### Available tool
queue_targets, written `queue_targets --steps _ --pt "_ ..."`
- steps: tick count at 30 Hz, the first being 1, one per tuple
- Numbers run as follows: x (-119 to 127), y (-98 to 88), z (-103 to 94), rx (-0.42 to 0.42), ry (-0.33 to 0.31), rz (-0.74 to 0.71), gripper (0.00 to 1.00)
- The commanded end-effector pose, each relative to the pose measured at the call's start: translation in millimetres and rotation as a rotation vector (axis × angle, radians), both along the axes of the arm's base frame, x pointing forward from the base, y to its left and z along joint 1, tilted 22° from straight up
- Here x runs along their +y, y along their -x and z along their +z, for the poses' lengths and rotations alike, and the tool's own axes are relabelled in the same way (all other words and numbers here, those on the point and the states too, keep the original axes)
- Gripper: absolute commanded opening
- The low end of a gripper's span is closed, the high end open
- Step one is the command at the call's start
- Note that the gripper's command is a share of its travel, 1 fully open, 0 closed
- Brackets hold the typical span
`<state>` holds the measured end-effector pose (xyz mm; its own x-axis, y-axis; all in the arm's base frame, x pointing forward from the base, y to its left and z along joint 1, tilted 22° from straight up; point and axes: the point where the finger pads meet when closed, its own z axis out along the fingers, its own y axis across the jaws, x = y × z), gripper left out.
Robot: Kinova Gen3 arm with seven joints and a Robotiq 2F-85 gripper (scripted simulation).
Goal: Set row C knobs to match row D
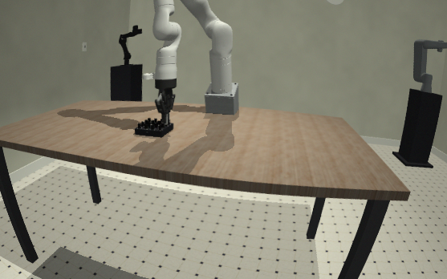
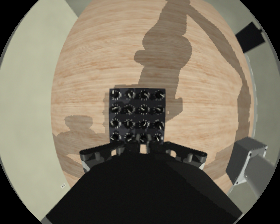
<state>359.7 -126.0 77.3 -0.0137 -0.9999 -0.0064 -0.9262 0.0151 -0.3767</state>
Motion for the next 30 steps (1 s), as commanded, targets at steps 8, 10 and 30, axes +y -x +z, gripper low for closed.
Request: queue_targets --steps 8,10,30 --pt "-2.9 0.6 -0.1 0.000 0.008 -0.004 0.08" --pt "-2.9 0.6 -0.1 0.000 0.008 -0.004 0.08" --pt "-2.9 0.6 -0.1 0.000 0.008 -0.004 0.19"
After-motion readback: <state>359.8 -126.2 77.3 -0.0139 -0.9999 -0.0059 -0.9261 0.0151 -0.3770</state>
